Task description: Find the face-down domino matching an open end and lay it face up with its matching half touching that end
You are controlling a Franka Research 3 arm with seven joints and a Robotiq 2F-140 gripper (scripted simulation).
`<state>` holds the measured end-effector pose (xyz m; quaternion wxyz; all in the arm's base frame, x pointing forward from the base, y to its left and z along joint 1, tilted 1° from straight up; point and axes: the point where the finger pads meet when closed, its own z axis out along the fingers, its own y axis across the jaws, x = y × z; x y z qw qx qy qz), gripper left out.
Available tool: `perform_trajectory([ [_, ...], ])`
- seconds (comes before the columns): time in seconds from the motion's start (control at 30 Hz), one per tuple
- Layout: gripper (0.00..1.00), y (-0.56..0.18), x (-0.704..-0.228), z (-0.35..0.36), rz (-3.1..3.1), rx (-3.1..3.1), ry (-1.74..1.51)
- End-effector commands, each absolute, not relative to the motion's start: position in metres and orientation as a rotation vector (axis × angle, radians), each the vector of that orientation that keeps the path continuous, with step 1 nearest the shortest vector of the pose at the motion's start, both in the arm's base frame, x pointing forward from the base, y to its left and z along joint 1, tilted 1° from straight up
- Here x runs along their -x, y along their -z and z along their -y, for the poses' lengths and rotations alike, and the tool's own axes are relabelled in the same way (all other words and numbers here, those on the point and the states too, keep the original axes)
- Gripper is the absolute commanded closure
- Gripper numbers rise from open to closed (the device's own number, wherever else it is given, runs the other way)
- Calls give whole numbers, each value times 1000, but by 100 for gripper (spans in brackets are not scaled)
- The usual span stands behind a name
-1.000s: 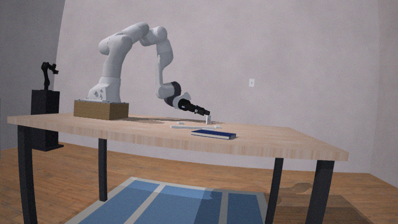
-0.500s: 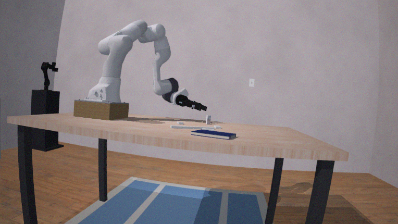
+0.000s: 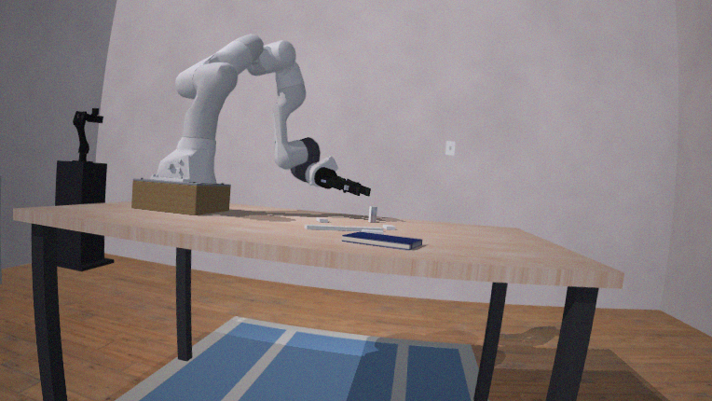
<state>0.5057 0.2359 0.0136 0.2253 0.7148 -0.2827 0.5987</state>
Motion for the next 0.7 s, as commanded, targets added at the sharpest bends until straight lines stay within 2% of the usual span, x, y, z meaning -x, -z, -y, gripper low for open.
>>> perform_trajectory([
  [0.0,67,-22,-516,-229,771,-1970,-1649],
  [0.33,67,-54,-545,-199,766,-1976,-1643],
  [0.67,67,-57,-549,-198,517,-2232,-1473],
])
